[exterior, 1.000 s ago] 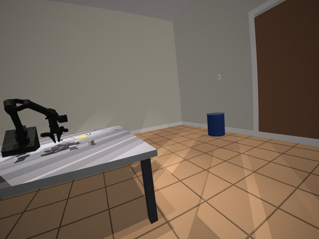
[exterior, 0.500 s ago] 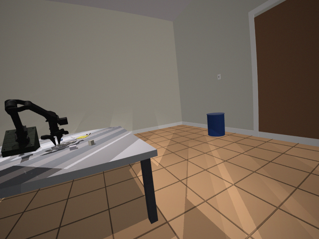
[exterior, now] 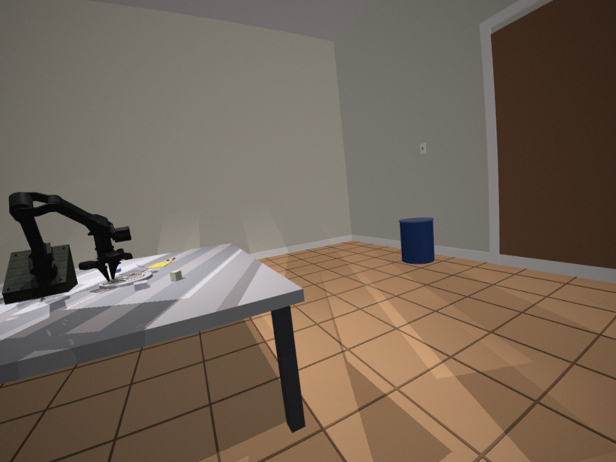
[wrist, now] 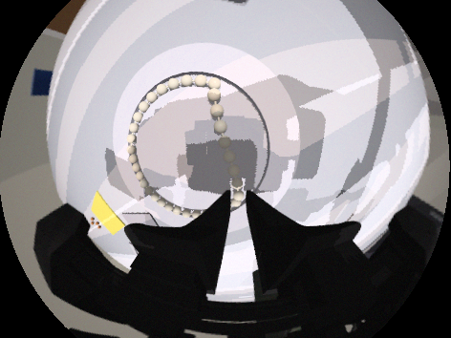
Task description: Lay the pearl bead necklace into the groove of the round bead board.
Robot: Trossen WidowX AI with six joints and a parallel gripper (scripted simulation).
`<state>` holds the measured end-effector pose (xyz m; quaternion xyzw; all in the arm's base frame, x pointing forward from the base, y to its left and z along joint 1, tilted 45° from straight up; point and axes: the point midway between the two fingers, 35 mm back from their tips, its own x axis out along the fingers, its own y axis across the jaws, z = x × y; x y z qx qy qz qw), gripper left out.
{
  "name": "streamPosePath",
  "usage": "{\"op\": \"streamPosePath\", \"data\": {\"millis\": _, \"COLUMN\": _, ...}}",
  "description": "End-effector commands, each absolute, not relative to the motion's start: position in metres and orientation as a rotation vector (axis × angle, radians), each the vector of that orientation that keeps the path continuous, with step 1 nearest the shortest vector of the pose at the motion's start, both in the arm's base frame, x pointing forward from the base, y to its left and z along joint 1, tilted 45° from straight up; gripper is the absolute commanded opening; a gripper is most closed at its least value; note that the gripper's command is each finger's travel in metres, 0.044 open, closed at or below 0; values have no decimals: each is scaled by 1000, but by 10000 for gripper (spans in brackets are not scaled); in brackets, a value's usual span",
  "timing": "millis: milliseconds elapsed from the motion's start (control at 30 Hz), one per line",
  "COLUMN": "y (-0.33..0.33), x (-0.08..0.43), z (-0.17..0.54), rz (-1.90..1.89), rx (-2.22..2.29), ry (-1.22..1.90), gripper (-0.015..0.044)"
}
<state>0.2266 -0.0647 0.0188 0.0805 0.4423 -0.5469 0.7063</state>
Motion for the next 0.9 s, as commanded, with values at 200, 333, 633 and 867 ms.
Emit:
{"op": "streamPosePath", "data": {"millis": 200, "y": -65, "x": 227, "z": 19, "rz": -1215, "rx": 180, "ry": 982, "gripper": 0}}
{"op": "streamPosePath", "data": {"millis": 333, "y": -65, "x": 227, "z": 19, "rz": -1215, "rx": 180, "ry": 982, "gripper": 0}}
{"op": "streamPosePath", "data": {"millis": 633, "y": -65, "x": 227, "z": 19, "rz": -1215, "rx": 180, "ry": 982, "gripper": 0}}
{"op": "streamPosePath", "data": {"millis": 867, "y": -61, "x": 227, "z": 23, "rz": -1213, "rx": 169, "ry": 982, "gripper": 0}}
